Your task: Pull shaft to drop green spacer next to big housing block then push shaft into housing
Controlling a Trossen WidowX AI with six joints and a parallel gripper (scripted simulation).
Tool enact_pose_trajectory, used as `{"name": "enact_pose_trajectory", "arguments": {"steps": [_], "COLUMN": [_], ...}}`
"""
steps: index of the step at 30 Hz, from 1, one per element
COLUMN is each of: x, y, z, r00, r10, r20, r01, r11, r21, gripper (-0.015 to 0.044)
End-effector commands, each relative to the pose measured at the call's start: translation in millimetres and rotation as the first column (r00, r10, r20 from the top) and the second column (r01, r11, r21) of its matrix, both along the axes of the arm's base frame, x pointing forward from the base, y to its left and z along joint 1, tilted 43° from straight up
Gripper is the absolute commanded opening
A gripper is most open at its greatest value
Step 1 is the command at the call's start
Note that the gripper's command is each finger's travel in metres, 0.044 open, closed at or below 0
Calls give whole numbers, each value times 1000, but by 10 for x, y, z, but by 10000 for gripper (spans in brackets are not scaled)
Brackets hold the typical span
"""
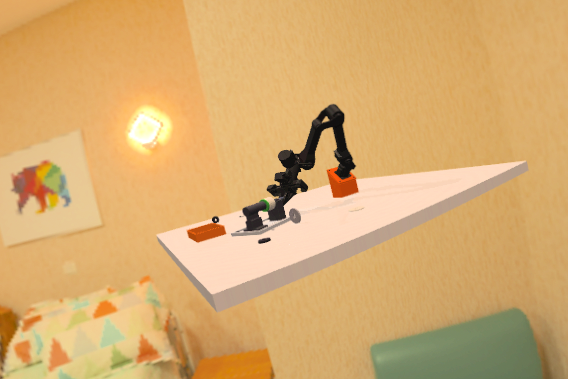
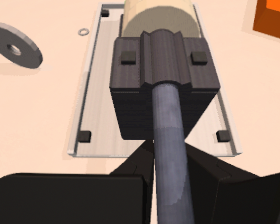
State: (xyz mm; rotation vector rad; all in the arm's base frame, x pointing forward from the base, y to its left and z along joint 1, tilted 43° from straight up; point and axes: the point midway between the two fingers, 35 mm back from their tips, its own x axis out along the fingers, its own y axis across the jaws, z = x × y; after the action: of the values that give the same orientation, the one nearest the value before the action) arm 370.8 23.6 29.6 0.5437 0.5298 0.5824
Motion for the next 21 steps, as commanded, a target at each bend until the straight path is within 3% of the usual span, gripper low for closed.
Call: {"name": "enact_pose_trajectory", "arguments": {"steps": [1,21], "x": [-5,-23], "y": [2,-2], "z": [4,-2], "r00": [1000,1000], "r10": [3,3], "r20": [3,2], "r01": [-3,-3], "r11": [1000,1000], "r21": [0,0], "gripper": [0,0]}}
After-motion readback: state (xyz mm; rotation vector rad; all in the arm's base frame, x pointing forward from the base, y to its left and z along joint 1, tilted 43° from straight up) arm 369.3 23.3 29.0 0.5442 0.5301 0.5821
